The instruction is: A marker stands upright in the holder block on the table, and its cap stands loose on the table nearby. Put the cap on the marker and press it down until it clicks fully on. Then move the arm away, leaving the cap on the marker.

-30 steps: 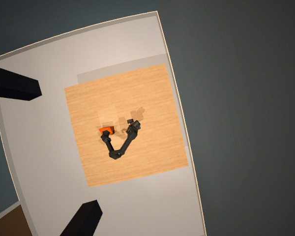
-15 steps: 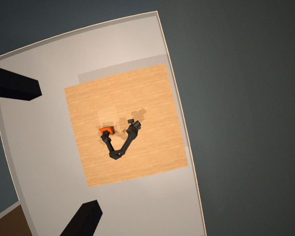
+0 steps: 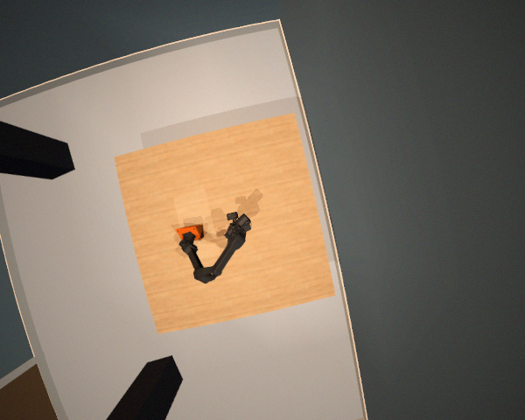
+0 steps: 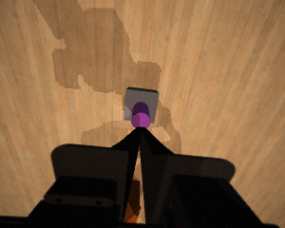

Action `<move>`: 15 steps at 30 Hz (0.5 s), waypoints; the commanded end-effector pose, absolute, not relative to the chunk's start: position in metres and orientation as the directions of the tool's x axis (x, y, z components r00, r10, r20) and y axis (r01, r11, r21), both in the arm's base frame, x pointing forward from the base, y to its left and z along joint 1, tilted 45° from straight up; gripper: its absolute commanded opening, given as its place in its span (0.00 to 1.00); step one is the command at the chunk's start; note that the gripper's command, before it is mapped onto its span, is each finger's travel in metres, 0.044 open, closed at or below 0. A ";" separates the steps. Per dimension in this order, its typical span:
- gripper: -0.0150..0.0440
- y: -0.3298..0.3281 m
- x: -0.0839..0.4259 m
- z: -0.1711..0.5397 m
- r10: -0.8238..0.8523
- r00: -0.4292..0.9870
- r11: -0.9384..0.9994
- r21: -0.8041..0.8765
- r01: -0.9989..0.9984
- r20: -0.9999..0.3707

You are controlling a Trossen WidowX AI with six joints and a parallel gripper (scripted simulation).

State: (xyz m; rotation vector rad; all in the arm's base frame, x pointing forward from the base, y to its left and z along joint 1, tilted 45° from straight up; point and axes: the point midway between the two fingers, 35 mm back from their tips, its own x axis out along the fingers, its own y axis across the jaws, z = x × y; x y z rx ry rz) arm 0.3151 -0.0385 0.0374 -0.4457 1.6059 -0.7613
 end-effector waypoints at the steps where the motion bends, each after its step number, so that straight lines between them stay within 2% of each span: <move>1: 0.25 -0.003 0.325 0.072 -0.667 -0.174 0.712 -0.689 0.138 -0.724; 7: 0.25 0.002 0.325 0.078 -0.668 -0.174 0.711 -0.689 0.138 -0.724; 15: 0.61 0.002 0.325 0.078 -0.668 -0.174 0.711 -0.689 0.138 -0.724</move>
